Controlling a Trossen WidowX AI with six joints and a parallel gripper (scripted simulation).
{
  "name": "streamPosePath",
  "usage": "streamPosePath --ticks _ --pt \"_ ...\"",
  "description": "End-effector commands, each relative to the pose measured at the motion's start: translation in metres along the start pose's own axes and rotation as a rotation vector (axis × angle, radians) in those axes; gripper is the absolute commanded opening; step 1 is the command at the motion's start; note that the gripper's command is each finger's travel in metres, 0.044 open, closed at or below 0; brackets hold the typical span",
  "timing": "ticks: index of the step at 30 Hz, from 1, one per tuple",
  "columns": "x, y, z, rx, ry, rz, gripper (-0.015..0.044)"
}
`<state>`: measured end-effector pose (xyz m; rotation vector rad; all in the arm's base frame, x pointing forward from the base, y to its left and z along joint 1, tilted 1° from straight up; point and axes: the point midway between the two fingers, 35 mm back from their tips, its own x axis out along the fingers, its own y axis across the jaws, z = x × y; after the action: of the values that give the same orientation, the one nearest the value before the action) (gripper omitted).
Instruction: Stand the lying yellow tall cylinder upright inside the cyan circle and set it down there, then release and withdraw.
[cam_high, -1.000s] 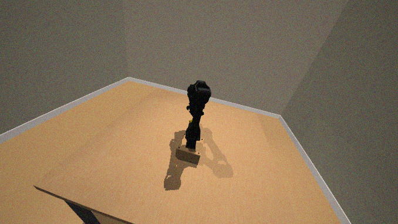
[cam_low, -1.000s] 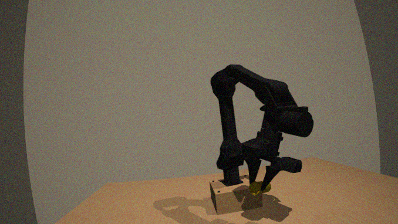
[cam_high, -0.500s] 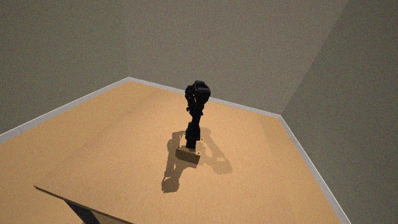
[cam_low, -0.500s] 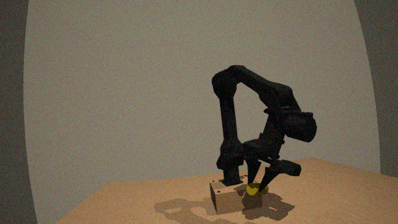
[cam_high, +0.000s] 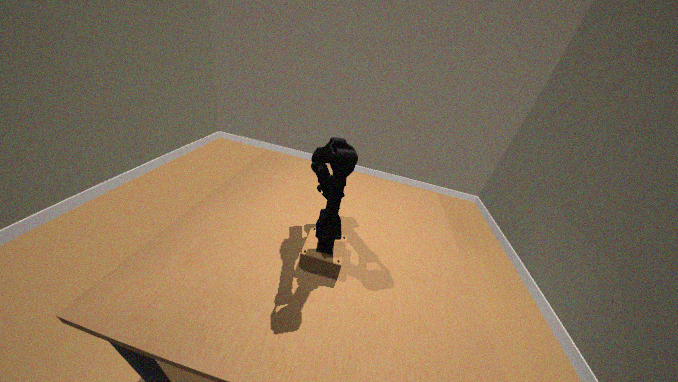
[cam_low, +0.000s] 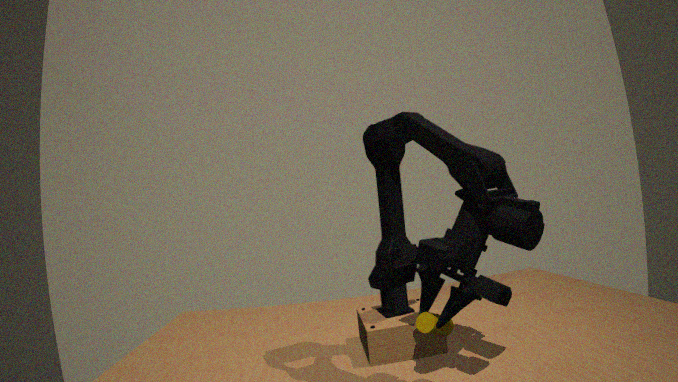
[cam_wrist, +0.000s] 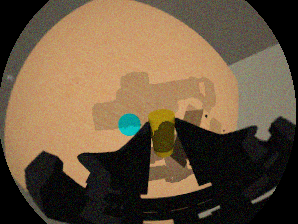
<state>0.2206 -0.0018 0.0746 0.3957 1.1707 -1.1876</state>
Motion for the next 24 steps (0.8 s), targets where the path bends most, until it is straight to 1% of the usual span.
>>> streamPosePath --ticks 1,24 --pt "0.0015 -0.0020 -0.0004 0.005 -0.024 -0.014 0.0105" --pt "0.0040 -0.0053 -0.0012 0.039 -0.174 -0.046 0.0105"
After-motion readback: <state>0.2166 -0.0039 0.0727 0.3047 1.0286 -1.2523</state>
